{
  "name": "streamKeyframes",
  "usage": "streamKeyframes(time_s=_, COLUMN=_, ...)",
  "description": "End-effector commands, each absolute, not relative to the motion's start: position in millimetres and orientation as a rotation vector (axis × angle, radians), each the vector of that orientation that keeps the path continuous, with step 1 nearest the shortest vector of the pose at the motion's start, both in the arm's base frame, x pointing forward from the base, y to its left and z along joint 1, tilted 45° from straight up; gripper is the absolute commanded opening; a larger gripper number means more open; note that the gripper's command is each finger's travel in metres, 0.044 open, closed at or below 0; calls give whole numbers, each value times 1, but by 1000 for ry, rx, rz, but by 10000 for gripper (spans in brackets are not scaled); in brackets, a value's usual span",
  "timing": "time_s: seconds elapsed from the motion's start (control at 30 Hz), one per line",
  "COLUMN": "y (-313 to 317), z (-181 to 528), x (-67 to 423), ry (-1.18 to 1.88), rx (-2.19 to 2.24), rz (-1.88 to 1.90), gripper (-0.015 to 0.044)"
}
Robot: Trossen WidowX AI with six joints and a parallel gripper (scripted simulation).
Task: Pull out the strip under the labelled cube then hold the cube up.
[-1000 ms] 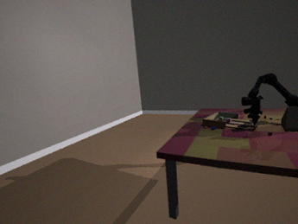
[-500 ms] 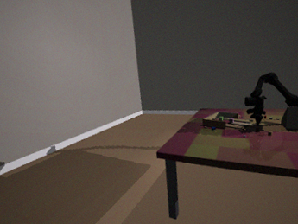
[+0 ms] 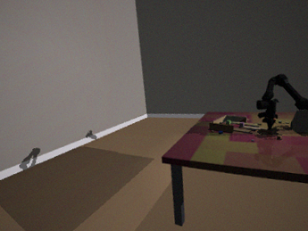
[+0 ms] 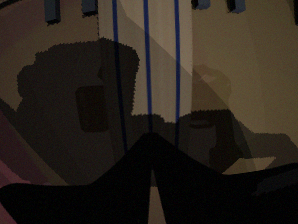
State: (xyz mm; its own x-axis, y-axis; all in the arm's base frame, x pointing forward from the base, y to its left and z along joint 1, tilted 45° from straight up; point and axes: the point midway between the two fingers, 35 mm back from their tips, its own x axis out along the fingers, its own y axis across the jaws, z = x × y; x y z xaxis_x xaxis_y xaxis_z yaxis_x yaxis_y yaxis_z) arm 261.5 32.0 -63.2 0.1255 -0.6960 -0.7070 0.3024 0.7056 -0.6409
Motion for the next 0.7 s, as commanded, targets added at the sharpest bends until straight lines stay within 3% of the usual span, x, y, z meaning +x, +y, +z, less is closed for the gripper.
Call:
streamKeyframes(time_s=0.0, y=28, z=-68, x=247, ry=1277, rx=-385, rz=-763, gripper=0)
streamKeyframes(time_s=0.67, y=32, z=-75, x=220, ry=1279, rx=-385, rz=-762, gripper=0)
